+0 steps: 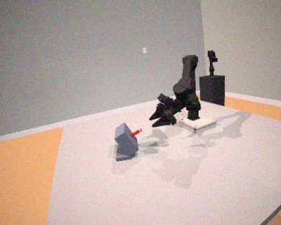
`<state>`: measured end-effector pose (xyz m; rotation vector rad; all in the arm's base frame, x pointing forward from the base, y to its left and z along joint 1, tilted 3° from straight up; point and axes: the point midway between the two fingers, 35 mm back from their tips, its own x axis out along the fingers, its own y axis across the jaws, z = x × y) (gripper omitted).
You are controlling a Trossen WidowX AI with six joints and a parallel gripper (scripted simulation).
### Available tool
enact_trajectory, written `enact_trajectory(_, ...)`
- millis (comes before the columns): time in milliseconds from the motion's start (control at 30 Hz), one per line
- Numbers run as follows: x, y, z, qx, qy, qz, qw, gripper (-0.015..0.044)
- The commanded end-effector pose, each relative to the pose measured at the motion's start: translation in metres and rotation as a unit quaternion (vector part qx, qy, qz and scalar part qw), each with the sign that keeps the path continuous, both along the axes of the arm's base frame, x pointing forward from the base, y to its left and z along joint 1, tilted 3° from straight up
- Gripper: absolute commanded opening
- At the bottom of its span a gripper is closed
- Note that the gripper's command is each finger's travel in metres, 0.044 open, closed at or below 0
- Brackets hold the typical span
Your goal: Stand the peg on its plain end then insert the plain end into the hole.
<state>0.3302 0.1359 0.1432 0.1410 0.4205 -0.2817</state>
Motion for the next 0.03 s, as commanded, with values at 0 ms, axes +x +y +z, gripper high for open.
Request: enact_trajectory(0, -0.0065, 0.0011, 0.0039, 0.001, -0.002, -0.001, 1.000, 0.0440)
